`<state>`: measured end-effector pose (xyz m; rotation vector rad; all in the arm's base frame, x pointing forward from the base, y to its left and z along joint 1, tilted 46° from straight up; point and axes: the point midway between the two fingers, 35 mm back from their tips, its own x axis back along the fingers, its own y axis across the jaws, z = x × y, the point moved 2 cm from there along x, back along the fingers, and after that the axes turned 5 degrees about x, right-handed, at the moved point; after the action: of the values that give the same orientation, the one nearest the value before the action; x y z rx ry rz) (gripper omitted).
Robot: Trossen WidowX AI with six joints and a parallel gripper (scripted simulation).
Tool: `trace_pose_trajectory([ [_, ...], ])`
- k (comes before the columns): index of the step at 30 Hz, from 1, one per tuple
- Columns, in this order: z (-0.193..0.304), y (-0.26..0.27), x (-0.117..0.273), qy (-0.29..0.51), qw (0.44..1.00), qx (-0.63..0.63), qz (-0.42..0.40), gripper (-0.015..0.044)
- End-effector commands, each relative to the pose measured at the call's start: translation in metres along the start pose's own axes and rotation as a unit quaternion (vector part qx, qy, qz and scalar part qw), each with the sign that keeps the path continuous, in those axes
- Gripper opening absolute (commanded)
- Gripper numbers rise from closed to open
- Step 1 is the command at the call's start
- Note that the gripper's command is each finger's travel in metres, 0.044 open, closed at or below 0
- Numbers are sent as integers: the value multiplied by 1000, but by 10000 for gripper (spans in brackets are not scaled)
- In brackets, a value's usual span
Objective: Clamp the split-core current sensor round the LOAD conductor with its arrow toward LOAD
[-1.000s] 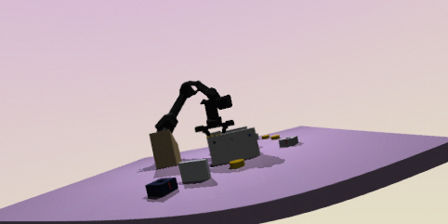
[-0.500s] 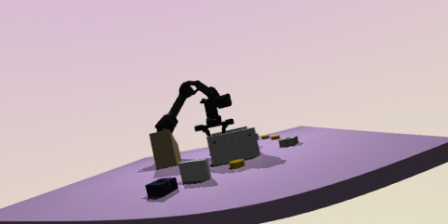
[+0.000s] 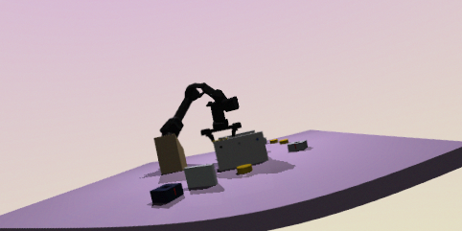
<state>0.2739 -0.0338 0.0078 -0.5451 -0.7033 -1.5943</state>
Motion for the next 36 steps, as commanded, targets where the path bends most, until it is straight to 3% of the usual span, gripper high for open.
trace_pose_trajectory([
  [1,0,0,0,0,1000,0,0,414],
  [10,0,0,0,0,1000,0,0,178],
  [23,0,0,0,0,1000,0,0,89],
  [27,0,0,2,0,1000,1,-1,0],
  [36,0,0,2,1,1000,-1,-1,0],
])
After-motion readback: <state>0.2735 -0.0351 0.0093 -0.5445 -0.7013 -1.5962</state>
